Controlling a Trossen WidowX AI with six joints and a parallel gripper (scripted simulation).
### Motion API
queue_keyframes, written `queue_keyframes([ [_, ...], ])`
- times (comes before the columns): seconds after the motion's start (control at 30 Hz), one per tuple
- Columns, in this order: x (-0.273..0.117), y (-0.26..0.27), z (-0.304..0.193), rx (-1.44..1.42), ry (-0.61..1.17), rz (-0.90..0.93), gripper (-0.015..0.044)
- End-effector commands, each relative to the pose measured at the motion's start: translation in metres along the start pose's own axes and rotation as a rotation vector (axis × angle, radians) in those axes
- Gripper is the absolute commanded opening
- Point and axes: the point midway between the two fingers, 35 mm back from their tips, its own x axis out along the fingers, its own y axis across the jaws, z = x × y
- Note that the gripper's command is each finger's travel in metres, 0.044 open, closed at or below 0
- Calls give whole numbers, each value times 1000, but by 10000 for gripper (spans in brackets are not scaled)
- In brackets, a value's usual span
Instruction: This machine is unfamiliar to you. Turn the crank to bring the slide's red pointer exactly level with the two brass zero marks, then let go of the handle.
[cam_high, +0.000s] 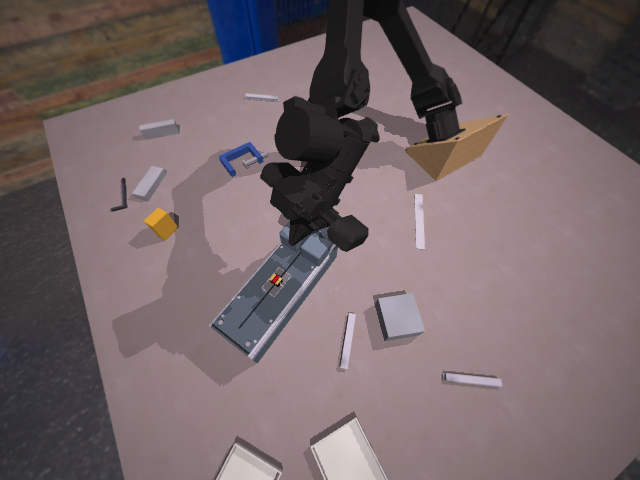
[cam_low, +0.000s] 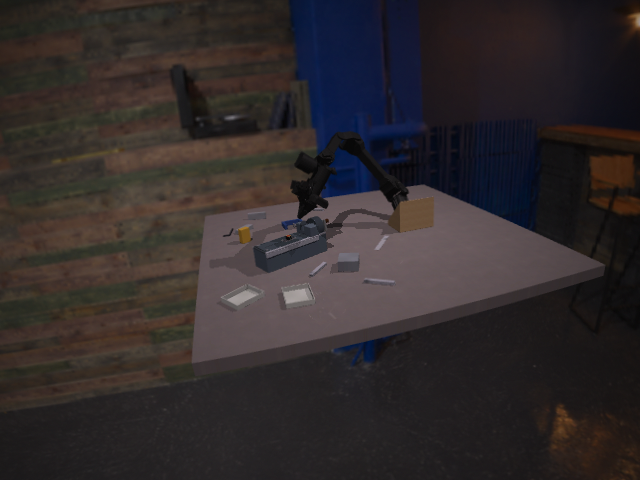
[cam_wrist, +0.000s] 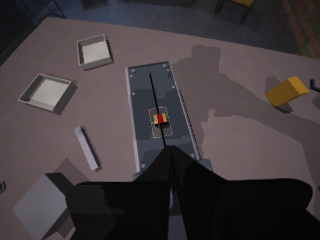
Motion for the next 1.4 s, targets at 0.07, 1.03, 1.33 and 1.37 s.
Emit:
queue_keyframes([
  [0.07, 0, 0, 0, 0, 0, 0, 53],
  [1.03, 0, 0, 0, 0, 0, 0, 99],
  [1.33, 0, 0, 0, 0, 0, 0, 0],
  [1.37, 0, 0, 0, 0, 0, 0, 0],
])
